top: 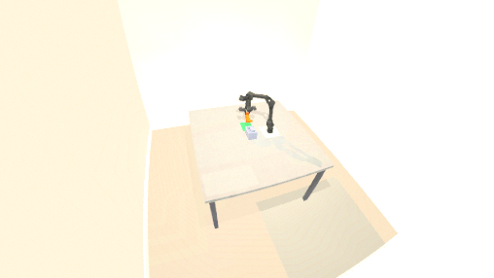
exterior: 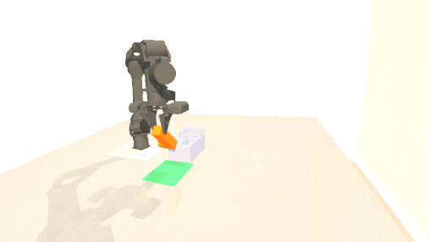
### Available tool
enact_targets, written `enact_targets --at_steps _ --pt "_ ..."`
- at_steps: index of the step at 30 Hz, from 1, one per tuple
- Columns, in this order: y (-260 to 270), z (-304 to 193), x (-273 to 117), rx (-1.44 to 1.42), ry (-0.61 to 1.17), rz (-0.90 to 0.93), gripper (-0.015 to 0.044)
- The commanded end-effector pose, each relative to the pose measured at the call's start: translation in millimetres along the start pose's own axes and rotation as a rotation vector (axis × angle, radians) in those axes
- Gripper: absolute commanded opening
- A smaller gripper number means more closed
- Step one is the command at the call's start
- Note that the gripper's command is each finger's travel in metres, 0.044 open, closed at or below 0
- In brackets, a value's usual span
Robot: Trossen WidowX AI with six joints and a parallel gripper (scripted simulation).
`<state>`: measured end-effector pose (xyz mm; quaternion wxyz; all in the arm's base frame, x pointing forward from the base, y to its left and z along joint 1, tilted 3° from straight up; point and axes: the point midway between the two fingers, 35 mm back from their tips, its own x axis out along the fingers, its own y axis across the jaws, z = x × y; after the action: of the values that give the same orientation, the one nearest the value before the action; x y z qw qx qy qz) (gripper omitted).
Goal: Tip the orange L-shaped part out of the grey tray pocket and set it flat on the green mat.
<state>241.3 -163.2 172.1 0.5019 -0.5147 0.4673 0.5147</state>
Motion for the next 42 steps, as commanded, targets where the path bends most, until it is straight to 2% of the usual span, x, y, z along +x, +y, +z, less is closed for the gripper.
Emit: enact_targets --at_steps 1,42 --pt "1 0 6 -0.003 0.000 0.004 0.0000" --pt "1 0 71 -0.003 0.000 0.003 0.0000"
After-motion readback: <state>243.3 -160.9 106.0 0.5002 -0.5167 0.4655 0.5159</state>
